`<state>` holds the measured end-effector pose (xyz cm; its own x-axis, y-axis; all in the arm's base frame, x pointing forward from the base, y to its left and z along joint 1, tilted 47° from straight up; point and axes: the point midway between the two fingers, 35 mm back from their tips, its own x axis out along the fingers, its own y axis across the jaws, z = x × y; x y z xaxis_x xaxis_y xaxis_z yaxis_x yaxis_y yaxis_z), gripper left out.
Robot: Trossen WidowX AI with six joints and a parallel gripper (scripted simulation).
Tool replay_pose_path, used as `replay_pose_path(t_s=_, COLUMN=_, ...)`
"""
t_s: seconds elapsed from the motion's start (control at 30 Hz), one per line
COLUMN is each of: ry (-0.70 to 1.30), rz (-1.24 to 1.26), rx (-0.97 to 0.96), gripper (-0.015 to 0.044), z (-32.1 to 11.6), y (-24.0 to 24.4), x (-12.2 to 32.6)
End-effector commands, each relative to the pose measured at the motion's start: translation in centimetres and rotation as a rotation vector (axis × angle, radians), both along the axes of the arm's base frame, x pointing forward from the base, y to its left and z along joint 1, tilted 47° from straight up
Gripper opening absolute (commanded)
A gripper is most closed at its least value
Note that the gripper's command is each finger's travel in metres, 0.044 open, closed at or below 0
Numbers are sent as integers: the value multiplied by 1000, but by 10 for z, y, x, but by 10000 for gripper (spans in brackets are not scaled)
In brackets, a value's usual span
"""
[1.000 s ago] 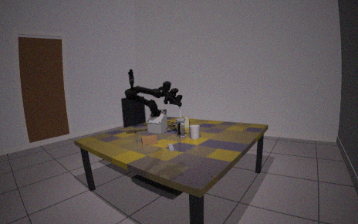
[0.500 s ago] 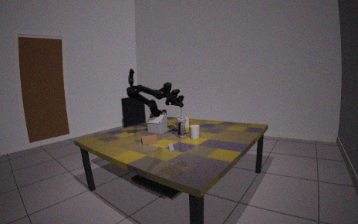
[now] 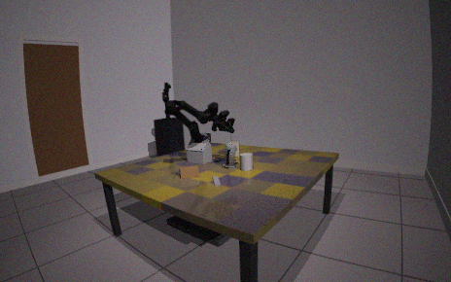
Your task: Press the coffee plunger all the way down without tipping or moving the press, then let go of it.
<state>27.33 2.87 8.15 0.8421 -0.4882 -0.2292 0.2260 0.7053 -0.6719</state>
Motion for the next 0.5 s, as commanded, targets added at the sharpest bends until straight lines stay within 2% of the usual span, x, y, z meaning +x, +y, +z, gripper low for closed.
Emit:
replay_pose_path(t_s=0.0, ry=49, rz=-22, rx=-28, gripper=123, z=-19, y=-16, x=-6)
replay_pose_path(t_s=0.47, ry=41, rz=-12, rx=-30, gripper=123, z=-37, y=-31, x=-1)
